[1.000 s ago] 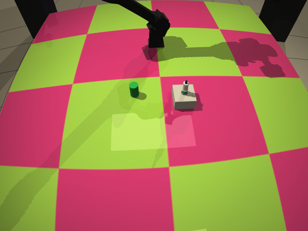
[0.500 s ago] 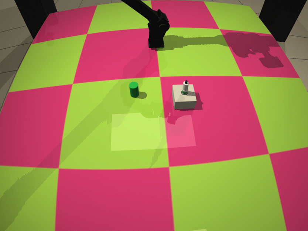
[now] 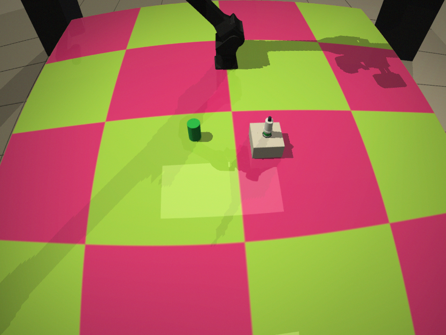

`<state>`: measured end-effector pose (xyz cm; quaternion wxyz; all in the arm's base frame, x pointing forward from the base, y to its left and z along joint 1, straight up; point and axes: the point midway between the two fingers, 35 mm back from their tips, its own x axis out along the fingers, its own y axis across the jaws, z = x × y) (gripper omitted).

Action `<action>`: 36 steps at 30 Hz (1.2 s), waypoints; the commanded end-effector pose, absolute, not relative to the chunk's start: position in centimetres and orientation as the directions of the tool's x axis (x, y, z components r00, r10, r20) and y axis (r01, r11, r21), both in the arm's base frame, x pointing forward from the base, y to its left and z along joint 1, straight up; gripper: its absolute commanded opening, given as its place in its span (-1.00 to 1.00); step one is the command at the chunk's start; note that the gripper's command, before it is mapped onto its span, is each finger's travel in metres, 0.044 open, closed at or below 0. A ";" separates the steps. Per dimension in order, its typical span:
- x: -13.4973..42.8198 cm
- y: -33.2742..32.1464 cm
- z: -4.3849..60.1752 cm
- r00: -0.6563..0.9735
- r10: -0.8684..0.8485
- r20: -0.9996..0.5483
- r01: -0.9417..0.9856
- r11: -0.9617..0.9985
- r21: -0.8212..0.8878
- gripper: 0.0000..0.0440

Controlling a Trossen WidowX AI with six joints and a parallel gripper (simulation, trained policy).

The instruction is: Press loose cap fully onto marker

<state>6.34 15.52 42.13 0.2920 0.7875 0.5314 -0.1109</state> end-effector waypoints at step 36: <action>10.9 17.9 39.3 0.484 0.580 -0.655 0.861 -0.448 0.239 0.51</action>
